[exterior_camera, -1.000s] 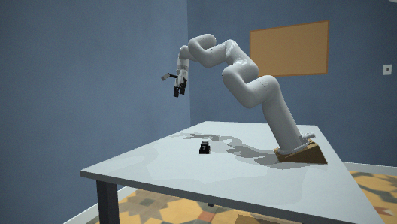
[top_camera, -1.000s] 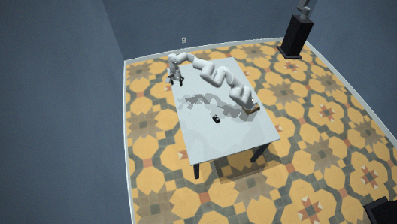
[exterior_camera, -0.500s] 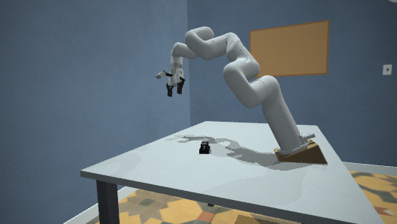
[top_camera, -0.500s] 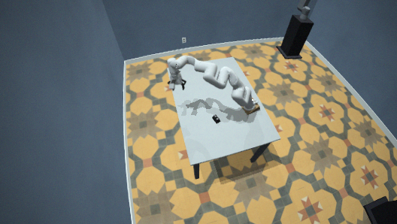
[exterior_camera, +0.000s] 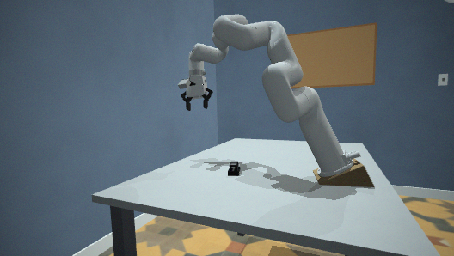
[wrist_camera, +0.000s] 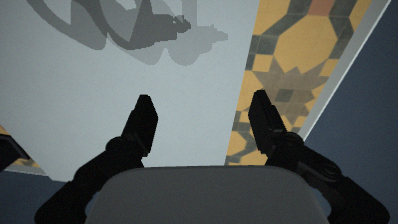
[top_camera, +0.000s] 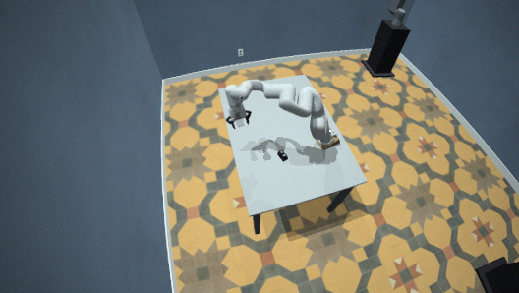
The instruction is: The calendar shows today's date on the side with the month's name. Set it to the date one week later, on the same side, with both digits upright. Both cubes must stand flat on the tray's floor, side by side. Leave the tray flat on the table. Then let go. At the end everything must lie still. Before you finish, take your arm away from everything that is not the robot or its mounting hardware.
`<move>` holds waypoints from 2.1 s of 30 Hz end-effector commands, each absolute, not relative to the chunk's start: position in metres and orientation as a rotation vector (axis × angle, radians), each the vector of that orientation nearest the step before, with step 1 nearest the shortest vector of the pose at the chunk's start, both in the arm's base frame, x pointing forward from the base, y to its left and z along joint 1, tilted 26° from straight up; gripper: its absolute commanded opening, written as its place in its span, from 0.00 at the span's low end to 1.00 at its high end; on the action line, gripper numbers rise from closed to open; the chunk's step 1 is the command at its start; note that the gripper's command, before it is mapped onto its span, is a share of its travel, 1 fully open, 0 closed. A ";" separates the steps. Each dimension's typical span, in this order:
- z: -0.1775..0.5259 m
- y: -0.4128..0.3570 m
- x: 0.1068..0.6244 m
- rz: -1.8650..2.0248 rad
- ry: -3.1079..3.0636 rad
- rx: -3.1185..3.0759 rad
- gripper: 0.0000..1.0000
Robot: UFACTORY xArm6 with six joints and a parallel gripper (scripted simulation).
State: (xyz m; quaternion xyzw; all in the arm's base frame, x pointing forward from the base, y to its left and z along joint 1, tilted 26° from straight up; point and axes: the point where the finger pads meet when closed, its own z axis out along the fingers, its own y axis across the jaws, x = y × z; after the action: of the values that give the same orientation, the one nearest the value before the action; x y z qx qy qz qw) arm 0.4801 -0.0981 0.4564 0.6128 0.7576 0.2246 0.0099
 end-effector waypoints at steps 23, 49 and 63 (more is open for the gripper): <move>0.385 0.009 0.369 0.385 2.741 0.691 1.00; 0.266 0.055 0.284 0.069 2.662 -0.440 1.00; 0.261 0.057 0.281 0.057 2.650 -0.485 1.00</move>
State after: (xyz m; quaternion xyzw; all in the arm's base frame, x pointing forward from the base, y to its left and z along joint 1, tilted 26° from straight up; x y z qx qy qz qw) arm 0.2811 0.0565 0.2593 -0.1752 0.9594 0.0206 0.2202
